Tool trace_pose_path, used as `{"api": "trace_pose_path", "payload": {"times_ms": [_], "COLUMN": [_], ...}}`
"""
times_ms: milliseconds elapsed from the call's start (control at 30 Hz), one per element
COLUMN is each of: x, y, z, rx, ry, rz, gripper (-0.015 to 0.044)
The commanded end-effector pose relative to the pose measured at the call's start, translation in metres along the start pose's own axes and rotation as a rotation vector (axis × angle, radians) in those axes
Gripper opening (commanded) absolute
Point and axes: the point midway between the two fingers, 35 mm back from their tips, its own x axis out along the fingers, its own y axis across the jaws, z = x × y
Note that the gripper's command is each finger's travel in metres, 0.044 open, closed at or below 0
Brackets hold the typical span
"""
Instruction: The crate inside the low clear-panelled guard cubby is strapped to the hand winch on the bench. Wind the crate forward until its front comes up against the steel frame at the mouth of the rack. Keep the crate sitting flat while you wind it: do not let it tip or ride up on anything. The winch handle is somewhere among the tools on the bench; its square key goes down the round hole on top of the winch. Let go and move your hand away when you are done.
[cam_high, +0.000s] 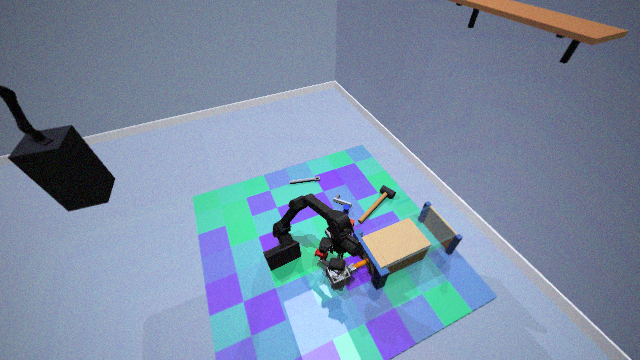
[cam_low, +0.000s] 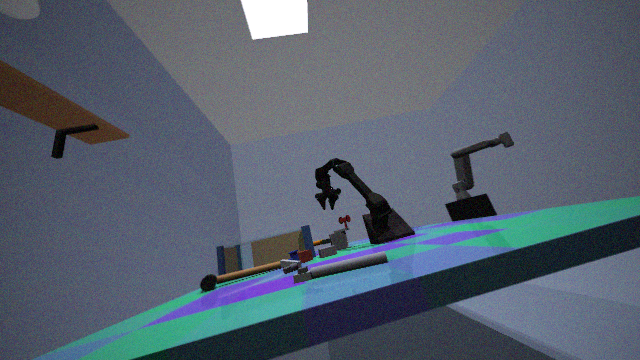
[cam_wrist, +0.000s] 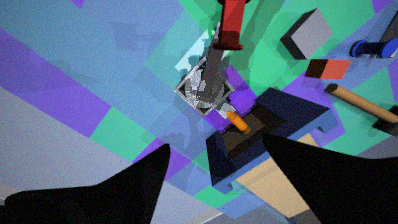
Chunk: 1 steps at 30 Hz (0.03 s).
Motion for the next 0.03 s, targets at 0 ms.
{"api": "trace_pose_path", "payload": {"times_ms": [0], "x": [-0.003], "y": [0.0012], "z": [-0.0022], "rx": [0.007], "ry": [0.004], "rz": [0.009], "gripper": [0.044]}}
